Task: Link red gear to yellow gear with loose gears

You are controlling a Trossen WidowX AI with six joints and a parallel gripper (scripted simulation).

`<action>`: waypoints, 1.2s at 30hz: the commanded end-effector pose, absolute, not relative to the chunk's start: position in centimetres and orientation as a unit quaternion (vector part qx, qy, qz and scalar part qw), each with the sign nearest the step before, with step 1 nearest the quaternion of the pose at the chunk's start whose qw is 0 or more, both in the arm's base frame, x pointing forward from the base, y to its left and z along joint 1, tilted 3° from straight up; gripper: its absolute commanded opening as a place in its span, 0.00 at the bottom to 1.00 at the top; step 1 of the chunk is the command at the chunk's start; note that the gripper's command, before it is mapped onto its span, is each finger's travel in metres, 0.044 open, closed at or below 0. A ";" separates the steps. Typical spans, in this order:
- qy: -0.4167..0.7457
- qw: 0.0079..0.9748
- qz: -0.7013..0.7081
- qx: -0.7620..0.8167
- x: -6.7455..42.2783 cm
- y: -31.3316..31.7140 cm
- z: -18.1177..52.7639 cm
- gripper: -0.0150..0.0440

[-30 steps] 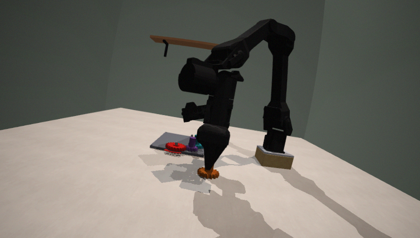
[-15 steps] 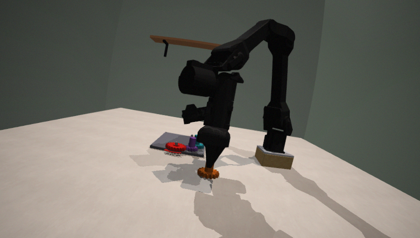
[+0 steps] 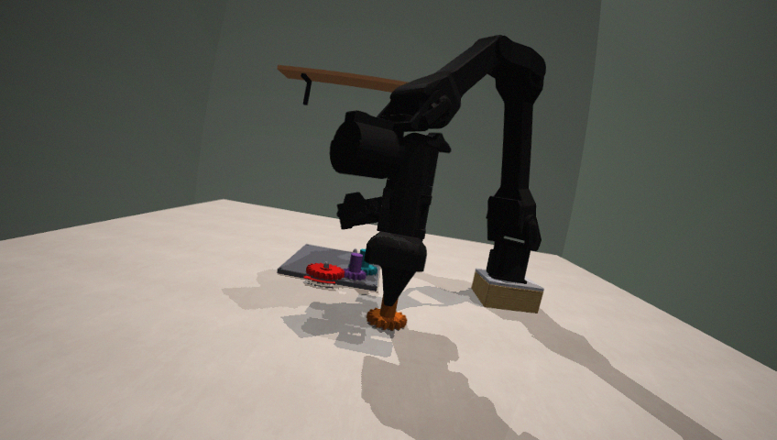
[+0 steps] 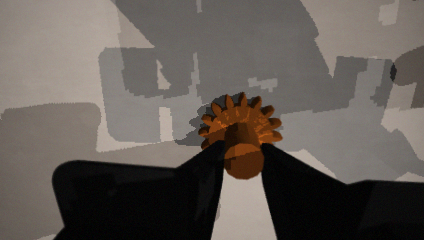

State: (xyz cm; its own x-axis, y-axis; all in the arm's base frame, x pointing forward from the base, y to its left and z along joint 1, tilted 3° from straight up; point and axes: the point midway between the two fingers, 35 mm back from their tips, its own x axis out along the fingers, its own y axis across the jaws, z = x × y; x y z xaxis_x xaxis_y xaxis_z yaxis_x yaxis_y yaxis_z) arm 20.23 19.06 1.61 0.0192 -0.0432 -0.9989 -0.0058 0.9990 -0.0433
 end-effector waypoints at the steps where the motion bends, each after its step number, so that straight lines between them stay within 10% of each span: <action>1: 0.699 0.715 -0.009 -0.016 20.5 19.4 2.4 0.25; 36: 0.699 0.715 -0.008 -0.015 21.1 20.3 10.3 0.25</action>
